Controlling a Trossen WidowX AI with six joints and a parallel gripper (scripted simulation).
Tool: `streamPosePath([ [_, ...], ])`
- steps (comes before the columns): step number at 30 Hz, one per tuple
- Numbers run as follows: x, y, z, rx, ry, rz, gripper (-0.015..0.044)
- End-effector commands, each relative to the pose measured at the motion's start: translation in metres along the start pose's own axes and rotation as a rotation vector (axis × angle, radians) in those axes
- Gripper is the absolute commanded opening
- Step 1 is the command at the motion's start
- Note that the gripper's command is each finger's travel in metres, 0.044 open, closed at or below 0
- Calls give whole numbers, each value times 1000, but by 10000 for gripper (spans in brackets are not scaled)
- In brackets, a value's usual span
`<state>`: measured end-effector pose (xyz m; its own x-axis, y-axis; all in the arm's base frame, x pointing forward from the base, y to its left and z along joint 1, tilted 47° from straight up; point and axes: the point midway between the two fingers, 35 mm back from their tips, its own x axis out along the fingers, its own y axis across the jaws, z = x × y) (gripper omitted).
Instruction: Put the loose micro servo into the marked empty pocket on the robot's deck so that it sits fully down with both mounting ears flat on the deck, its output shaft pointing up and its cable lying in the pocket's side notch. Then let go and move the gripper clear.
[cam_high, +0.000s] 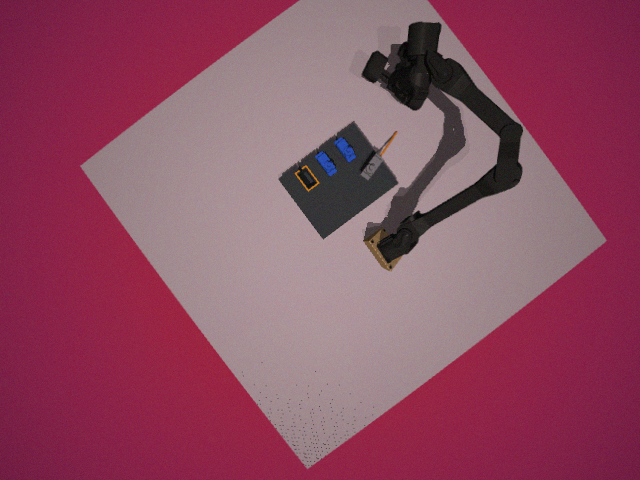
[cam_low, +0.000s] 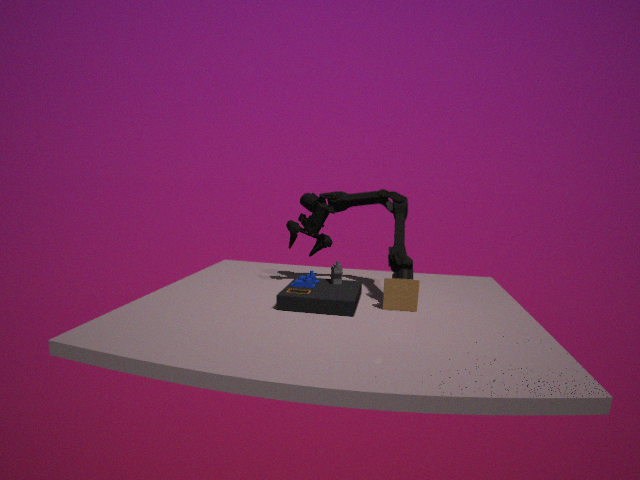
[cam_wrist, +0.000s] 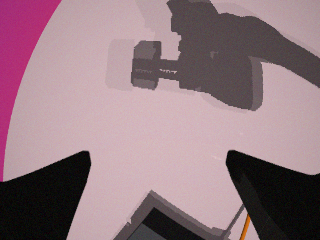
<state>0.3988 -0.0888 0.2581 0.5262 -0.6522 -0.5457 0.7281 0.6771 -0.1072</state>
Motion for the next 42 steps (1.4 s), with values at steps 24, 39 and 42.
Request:
streamPosePath([
  [24, -97, -37, -183, 201, 264, -406, 440],
  [39, -75, -46, -191, 201, 263, -406, 440],
  [42, -73, -47, -191, 201, 263, -405, 440],
])
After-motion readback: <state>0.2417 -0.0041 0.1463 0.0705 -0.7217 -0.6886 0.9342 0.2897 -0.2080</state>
